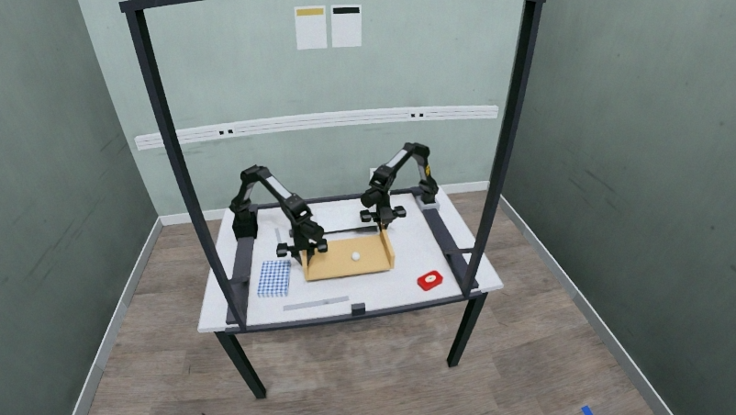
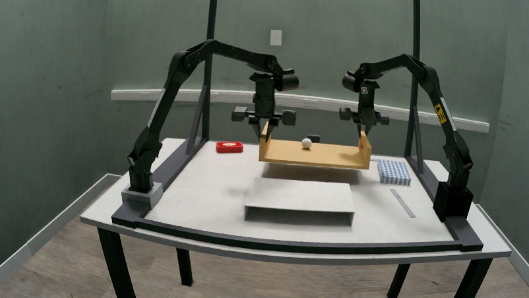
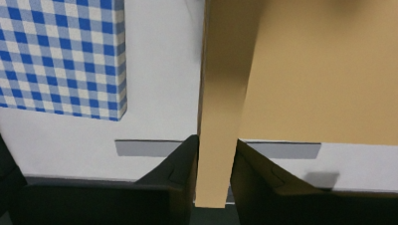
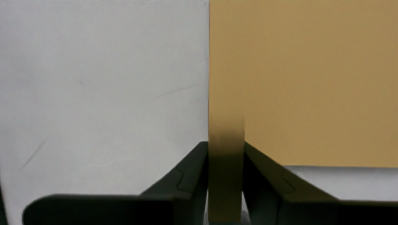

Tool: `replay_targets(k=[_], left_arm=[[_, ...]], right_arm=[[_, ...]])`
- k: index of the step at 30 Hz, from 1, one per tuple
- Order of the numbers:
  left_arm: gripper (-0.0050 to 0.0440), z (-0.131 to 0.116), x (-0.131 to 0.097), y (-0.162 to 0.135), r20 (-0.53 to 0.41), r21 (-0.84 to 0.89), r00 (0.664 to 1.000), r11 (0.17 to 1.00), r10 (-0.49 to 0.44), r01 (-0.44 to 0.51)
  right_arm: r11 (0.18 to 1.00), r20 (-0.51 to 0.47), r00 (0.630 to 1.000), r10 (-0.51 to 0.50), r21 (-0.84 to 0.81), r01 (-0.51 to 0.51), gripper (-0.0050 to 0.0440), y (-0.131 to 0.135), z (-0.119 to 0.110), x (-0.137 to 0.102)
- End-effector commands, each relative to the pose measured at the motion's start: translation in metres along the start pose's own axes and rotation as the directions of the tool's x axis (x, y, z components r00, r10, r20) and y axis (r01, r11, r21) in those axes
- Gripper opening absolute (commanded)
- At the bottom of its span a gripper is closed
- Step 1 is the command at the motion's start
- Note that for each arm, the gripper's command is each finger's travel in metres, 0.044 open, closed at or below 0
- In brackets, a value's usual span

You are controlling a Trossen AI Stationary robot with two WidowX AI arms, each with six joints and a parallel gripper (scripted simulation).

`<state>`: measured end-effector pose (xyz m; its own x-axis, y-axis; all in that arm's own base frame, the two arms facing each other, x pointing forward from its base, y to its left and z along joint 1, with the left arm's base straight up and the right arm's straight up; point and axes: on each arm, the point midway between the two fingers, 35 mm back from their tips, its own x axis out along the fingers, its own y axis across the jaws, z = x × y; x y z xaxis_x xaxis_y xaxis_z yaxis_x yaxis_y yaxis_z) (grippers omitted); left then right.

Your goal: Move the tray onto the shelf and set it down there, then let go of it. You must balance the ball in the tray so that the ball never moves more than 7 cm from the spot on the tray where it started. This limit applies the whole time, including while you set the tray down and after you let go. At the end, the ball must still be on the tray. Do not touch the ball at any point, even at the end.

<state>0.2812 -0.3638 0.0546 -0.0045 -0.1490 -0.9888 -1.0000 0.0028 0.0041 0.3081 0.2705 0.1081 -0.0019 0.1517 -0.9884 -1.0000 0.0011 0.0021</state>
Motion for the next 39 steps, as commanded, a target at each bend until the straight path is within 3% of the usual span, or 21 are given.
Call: replay_targets(k=[1, 17, 39], left_arm=[[0.0074, -0.009, -0.027, -0.010, -0.041, -0.007, 0.998, 0.999, -0.049, 0.049], [0.0074, -0.011, -0.042, -0.008, -0.061, -0.005, 0.997, 0.999, -0.050, 0.049], [0.0074, -0.008, -0.043, -0.010, -0.060, -0.004, 0.996, 0.998, -0.061, 0.061]], right_arm=[[0.998, 0.045, 0.997, -0.067, -0.007, 0.068, 0.0073, -0.004, 0.011, -0.032], [0.997, 0.051, 0.996, -0.071, -0.011, 0.072, 0.0073, -0.005, 0.011, -0.039], [0.997, 0.055, 0.996, -0.072, -0.010, 0.073, 0.0073, -0.007, 0.007, -0.039]])
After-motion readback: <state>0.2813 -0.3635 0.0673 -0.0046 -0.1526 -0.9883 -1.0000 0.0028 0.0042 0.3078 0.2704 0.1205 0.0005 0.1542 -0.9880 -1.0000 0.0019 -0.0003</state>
